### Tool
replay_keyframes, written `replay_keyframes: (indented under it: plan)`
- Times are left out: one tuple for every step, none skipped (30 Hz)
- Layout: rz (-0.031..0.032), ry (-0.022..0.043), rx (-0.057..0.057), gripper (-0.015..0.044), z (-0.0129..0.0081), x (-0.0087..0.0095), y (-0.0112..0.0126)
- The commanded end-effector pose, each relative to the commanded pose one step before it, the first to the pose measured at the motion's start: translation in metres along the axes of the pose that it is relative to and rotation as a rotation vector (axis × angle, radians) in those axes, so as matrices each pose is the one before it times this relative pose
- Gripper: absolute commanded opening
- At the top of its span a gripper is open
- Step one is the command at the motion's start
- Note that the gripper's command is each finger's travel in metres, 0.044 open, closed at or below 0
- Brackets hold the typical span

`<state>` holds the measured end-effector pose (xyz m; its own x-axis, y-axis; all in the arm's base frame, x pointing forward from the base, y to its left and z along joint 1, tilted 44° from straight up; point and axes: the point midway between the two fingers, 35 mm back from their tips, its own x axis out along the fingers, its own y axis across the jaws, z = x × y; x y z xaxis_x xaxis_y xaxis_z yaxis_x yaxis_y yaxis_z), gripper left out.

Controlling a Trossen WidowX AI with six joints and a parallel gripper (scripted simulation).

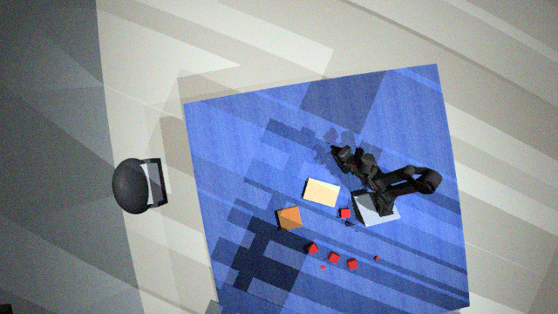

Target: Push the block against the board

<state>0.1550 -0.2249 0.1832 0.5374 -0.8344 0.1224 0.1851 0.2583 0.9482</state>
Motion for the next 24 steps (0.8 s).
replay_keyframes:
  plan:
    - [0.0, 0.0, 0.0, 0.0374, 0.0, 0.0, 0.0]
    - [0.0, 0.0, 0.0, 0.0348, 0.0, 0.0, 0.0]
    - [-0.00439, 0.00232, 0.0021, 0.0321, -0.00077, 0.00044, -0.00046]
    - [-0.01288, 0.00702, 0.0063, 0.0295, -0.00233, 0.0013, -0.00129]
    - [-0.02159, 0.0115, 0.0099, 0.0269, -0.00389, 0.00208, -0.00213]
    - [-0.02833, 0.01256, 0.0106, 0.0243, -0.00444, 0.00234, -0.00306]
    - [-0.02945, 0.0115, 0.0092, 0.0216, -0.00424, 0.00218, -0.00329]
    - [-0.02992, 0.0108, 0.008, 0.019, -0.00415, 0.00203, -0.00336]
    - [-0.03001, 0.01032, 0.007, 0.0164, -0.00412, 0.00188, -0.00332]
    - [-0.02998, 0.00989, 0.0059, 0.0138, -0.0041, 0.00173, -0.00326]
    - [-0.03004, 0.00935, 0.0048, 0.0111, -0.00405, 0.00158, -0.00323]
    - [-0.03029, 0.00861, 0.0037, 0.0085, -0.00393, 0.00143, -0.00328]
    - [-0.03277, 0.00757, 0.0026, 0.0059, -0.0038, 0.00132, -0.00371]
    - [-0.03293, 0.00707, 0.0015, 0.0033, -0.00378, 0.00116, -0.00368]
    - [-0.03273, 0.00648, 0.0003, 0.0006, -0.00371, 0.00099, -0.00362]
    - [-0.0325, 0.00587, -0.0008, 0.0, -0.00364, 0.00081, -0.00356]
    - [-0.03223, 0.00523, -0.0019, 0.0, -0.00356, 0.00063, -0.0035]
    - [-0.03193, 0.00459, -0.003, 0.0, -0.00347, 0.00045, -0.00344]
    - [-0.0316, 0.00393, -0.004, 0.0, -0.00337, 0.00027, -0.00338]
    - [-0.03123, 0.00325, -0.0051, 0.0, -0.00327, 0.00009, -0.00332]
    - [-0.03083, 0.00256, -0.0061, 0.0, -0.00316, -0.00009, -0.00327]
    - [-0.0304, 0.00186, -0.0071, 0.0, -0.00304, -0.00027, -0.00321]
    - [-0.03198, 0.00121, -0.0087, 0.0, -0.00311, -0.00049, -0.00337]
    - [-0.03203, 0.00039, -0.01, 0.0, -0.00301, -0.00071, -0.00338]
